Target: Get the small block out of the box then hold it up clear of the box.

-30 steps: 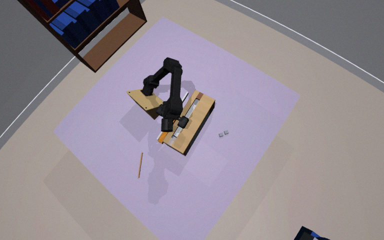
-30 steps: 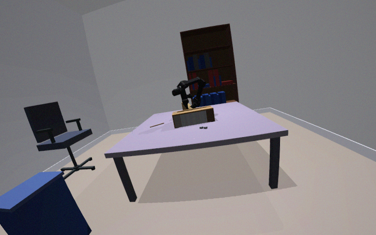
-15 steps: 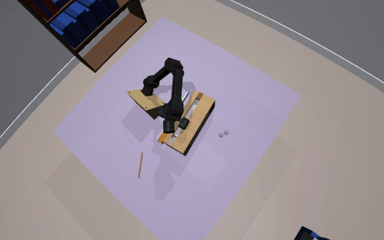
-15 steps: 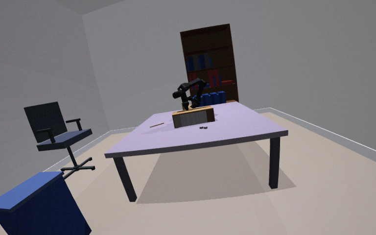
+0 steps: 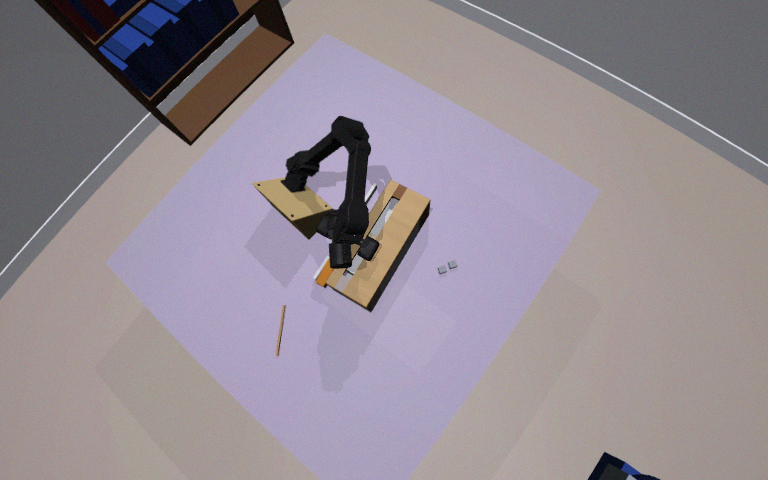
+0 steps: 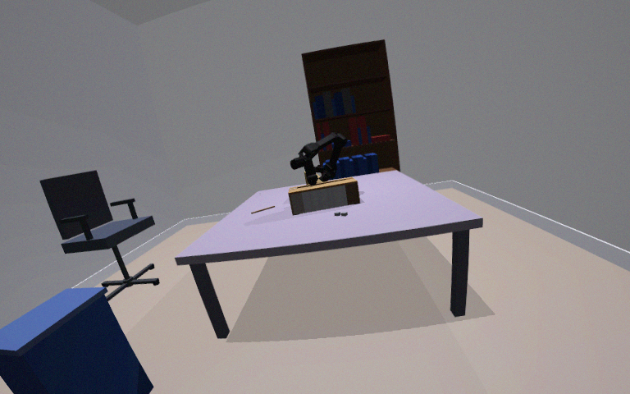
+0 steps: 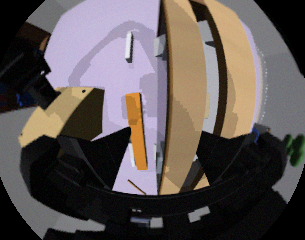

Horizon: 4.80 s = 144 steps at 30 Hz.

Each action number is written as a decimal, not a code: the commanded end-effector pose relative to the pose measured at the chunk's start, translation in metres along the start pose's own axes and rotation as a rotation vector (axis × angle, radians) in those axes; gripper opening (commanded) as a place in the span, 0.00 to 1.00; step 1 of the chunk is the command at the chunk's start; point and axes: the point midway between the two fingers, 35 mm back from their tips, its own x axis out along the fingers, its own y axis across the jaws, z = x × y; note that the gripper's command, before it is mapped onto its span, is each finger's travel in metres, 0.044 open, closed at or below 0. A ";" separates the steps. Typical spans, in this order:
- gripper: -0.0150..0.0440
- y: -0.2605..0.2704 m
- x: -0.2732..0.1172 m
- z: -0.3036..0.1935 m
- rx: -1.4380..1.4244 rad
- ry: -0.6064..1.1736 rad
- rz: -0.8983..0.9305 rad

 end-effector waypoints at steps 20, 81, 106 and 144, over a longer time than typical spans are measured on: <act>0.93 0.000 0.005 0.029 0.000 -0.003 0.002; 0.93 -0.002 0.011 0.084 0.001 -0.005 0.002; 0.93 -0.003 0.011 0.086 0.001 -0.005 0.002; 0.93 -0.003 0.015 0.124 0.002 -0.007 0.002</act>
